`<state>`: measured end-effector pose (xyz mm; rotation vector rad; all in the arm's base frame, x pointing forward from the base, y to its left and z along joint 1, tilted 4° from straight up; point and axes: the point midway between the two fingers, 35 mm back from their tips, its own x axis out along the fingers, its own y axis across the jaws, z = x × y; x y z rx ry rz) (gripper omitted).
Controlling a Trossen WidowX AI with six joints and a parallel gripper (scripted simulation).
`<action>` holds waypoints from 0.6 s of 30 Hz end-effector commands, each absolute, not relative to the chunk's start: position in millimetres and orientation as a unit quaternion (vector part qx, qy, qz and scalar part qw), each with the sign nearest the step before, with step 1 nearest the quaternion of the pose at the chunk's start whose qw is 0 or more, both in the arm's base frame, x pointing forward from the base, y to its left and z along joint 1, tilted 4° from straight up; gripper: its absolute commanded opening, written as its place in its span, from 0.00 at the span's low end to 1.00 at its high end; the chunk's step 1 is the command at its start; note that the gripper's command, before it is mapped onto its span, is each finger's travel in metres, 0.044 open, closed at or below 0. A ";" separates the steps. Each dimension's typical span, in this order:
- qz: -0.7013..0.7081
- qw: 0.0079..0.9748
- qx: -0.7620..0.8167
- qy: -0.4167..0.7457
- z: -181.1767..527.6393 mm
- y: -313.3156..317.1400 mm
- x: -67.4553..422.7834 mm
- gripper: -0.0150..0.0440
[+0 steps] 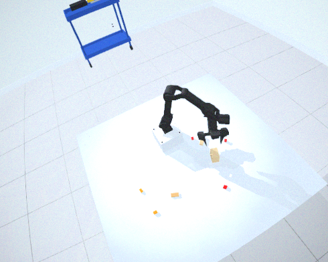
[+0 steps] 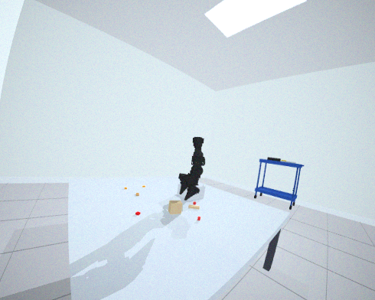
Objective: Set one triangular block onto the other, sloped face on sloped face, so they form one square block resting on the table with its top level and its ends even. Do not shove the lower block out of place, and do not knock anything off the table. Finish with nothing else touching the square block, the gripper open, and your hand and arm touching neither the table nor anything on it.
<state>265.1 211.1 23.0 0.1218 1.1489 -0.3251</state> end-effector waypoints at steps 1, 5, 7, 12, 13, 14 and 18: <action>-0.149 0.829 0.063 0.535 65.6 218.3 248.5 1.00; -0.149 0.829 0.063 0.535 65.6 218.3 248.5 1.00; -0.141 0.832 0.069 0.532 63.9 221.6 253.0 1.00; -0.141 0.832 0.069 0.532 63.9 221.6 253.0 1.00; -0.141 0.832 0.069 0.532 63.9 221.6 253.0 1.00; -0.141 0.832 0.069 0.532 63.9 221.6 253.0 1.00; -0.141 0.832 0.069 0.532 63.9 221.6 253.0 1.00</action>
